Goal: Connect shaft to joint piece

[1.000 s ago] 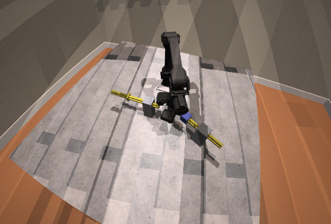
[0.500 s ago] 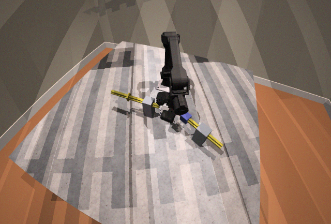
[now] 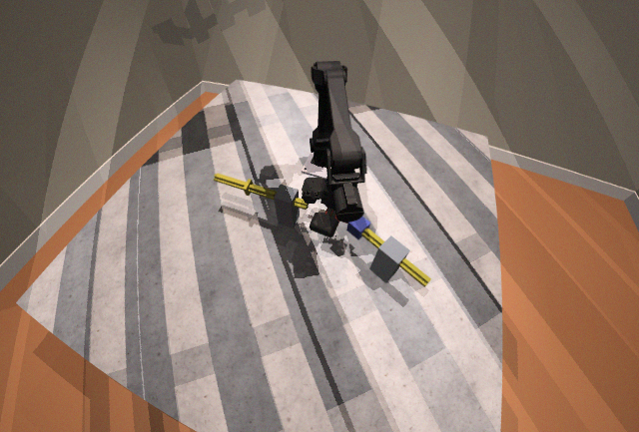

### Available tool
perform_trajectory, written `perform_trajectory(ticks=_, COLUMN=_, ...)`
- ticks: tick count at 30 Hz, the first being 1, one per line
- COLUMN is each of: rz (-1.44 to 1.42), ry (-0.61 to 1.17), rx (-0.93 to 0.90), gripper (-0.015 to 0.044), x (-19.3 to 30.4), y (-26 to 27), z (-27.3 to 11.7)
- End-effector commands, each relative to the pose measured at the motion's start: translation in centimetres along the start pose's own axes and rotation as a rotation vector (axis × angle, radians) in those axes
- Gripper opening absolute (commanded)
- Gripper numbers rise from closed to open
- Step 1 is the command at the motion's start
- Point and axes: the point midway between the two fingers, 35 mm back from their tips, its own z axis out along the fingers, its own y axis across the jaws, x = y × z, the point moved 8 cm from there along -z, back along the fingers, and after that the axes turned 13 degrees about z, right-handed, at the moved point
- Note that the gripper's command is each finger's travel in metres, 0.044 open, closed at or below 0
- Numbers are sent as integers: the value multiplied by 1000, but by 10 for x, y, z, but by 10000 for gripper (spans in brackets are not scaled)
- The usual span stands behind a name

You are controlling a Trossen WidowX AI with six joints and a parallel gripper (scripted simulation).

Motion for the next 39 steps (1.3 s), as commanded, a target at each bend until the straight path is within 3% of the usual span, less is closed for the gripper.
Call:
perform_trajectory(ticks=1, rz=0, ry=0, rx=0, gripper=440, x=0, y=0, z=0)
perform_trajectory(ticks=7, rz=5, ry=55, rx=19, gripper=440, x=-6, y=0, z=-26)
perform_trajectory(ticks=16, rz=-17, ry=57, rx=17, gripper=440, x=-5, y=2, z=-29)
perform_trajectory(ticks=39, rz=-786, ry=114, rx=-103, gripper=440, x=-22, y=3, z=-115)
